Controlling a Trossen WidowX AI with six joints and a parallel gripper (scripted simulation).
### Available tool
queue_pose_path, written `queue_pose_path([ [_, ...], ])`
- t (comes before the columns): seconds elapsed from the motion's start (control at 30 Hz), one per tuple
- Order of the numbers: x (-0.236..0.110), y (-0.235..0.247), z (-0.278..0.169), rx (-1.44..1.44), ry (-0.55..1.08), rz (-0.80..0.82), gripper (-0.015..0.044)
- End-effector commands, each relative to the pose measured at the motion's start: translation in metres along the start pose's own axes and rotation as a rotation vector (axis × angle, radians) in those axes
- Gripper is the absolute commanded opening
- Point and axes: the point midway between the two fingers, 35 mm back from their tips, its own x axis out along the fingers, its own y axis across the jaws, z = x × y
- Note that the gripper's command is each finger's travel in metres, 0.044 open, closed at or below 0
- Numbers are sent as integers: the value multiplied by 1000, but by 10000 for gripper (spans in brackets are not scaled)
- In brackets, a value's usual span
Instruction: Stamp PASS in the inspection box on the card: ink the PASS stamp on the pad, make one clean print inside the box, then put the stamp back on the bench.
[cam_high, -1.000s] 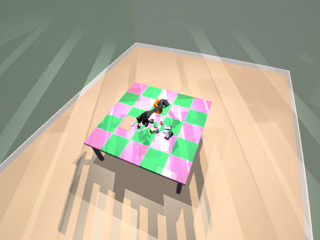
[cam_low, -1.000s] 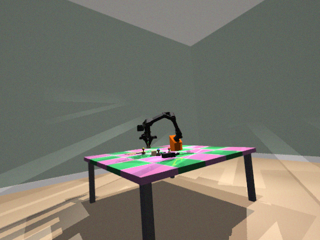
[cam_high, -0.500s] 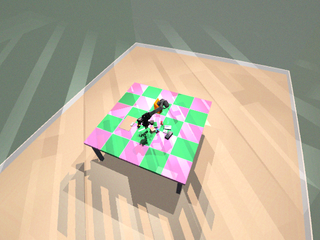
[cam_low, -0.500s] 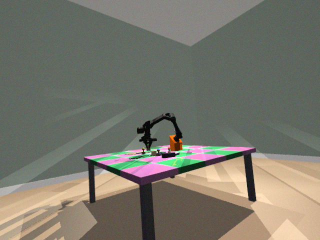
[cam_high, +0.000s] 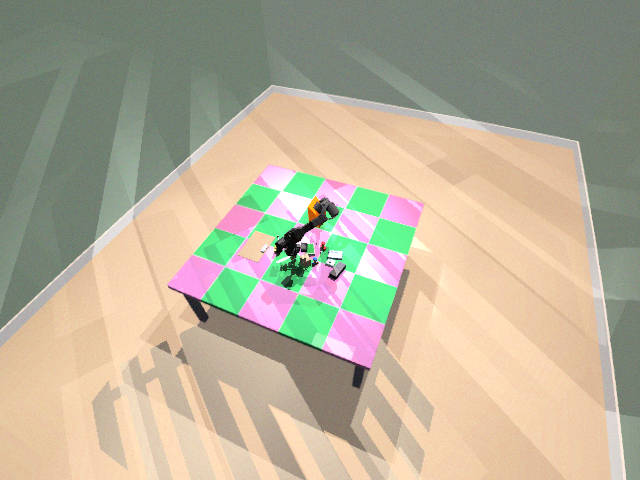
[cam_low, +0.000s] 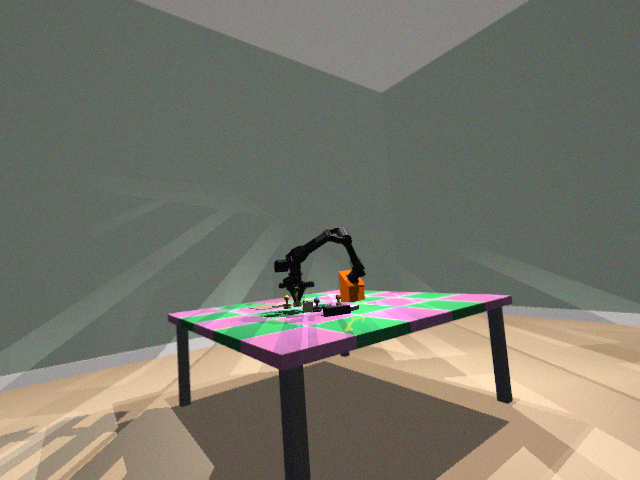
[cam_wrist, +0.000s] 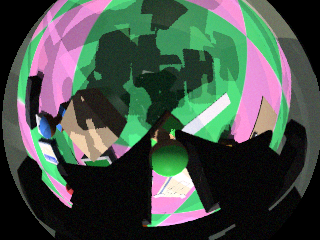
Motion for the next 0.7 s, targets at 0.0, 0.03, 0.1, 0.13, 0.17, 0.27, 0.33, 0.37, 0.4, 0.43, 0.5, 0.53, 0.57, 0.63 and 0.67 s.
queue_pose_path([
  [0.0, 5, 0, -2, 8, -2, 4, 0],
  [0.03, 7, 0, -2, 8, -2, 4, 0],
  [0.1, 10, 0, -2, 8, -2, 5, 0],
  [0.13, 12, 0, -2, 8, -2, 5, 0],
  [0.17, 13, 1, -2, 8, -2, 5, 0],
  [0.27, 13, 1, -1, 0, 0, 2, 26],
  [0.33, 13, 1, -1, 0, 0, 2, 79],
  [0.37, 13, 1, -1, 0, 0, 2, 105],
  [0.4, 13, 1, -1, 0, 0, 2, 131],
  [0.43, 13, 1, -1, 0, 0, 2, 157],
  [0.5, 13, 1, -1, 0, 0, 2, 210],
  [0.53, 13, 1, -1, 0, 0, 2, 236],
  [0.57, 13, 1, -1, 0, 0, 2, 253],
  [0.63, 13, 1, -1, 0, 0, 2, 253],
  [0.67, 10, 1, -1, 0, 0, 2, 253],
])
